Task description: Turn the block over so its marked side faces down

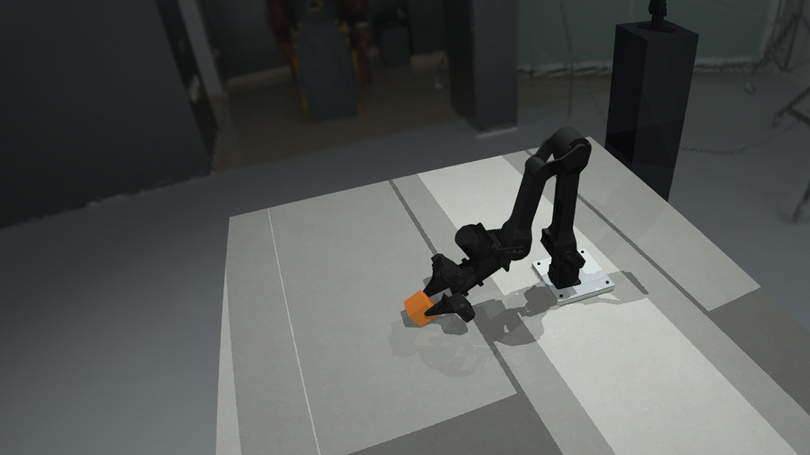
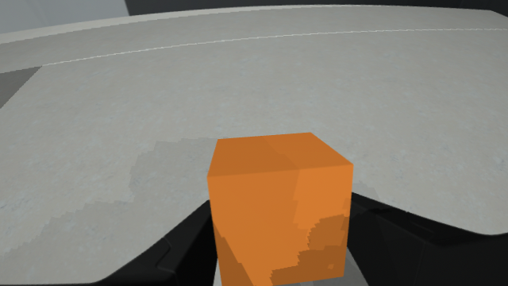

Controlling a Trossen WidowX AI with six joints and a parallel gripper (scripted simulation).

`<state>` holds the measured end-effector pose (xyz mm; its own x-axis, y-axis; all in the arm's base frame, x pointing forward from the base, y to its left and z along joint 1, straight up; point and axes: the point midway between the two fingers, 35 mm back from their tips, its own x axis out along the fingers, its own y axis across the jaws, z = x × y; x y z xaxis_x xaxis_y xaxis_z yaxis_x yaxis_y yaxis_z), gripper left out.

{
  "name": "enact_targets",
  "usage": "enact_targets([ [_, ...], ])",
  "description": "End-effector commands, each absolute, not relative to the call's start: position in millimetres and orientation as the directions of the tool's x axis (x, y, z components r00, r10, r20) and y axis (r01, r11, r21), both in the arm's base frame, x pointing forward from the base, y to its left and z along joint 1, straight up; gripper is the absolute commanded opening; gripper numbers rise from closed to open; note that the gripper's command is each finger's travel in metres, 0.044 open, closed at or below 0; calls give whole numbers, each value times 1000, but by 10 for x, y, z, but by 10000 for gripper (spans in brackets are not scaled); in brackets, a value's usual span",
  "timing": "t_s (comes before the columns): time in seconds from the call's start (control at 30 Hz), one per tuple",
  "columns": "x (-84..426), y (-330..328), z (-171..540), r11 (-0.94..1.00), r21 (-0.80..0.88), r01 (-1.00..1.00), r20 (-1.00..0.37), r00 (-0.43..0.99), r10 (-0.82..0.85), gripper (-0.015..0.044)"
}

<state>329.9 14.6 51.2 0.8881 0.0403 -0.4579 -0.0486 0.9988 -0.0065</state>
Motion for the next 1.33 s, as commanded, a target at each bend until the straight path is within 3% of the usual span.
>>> enact_targets([
  [0.0, 3301, 152, 520, 998, -8, -55, -454, 890, 45, 210],
  [0.3, 3301, 152, 520, 998, -8, -55, -454, 890, 45, 440],
  [1.3, 3301, 152, 520, 998, -8, -55, -454, 890, 45, 440],
])
